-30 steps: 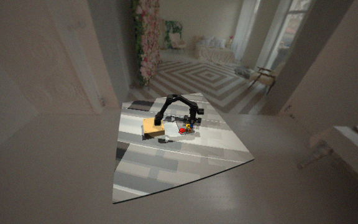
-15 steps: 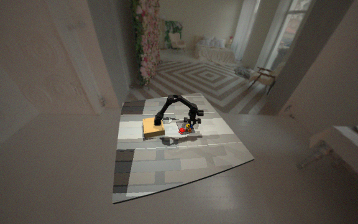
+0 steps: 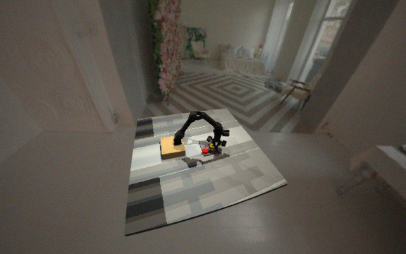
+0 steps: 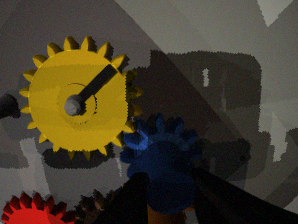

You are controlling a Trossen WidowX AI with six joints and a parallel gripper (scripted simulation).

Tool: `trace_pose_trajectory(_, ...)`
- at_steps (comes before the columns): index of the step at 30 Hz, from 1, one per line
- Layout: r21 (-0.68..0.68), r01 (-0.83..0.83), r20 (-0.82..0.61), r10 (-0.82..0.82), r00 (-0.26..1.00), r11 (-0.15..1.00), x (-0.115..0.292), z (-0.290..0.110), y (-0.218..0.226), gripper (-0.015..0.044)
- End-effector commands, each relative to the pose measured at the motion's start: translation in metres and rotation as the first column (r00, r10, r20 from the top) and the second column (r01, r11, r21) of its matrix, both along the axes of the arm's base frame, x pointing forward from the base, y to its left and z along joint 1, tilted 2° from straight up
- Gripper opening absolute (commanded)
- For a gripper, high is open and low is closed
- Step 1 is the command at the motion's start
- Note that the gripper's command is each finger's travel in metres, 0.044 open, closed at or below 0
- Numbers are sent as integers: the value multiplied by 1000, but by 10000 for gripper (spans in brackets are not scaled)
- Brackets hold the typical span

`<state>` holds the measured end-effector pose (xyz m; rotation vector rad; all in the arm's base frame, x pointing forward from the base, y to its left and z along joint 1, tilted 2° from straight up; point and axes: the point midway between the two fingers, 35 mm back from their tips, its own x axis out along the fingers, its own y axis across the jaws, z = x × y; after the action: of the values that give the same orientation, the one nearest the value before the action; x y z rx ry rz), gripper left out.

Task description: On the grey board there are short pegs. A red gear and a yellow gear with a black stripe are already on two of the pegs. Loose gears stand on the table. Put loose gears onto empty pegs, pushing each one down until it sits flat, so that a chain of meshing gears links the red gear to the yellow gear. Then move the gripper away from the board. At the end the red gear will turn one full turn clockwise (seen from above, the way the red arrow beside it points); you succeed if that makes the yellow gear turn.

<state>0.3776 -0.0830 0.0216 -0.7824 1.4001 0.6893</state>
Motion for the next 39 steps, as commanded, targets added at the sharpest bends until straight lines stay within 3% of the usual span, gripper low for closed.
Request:
trace_pose_trajectory(1,9,103,5,-103,995,995,0,0,0,0)
trace_pose_trajectory(8,7,66,5,-66,998,998,1,-2,0,0)
trace_pose_trajectory(25,-18,-357,-13,357,934,934,1,-5,-1,0)
trace_pose_trajectory(35,-13,-253,-7,253,968,967,2,-8,0,0)
trace_pose_trajectory(39,-11,-220,-6,220,976,976,1,-6,0,105)
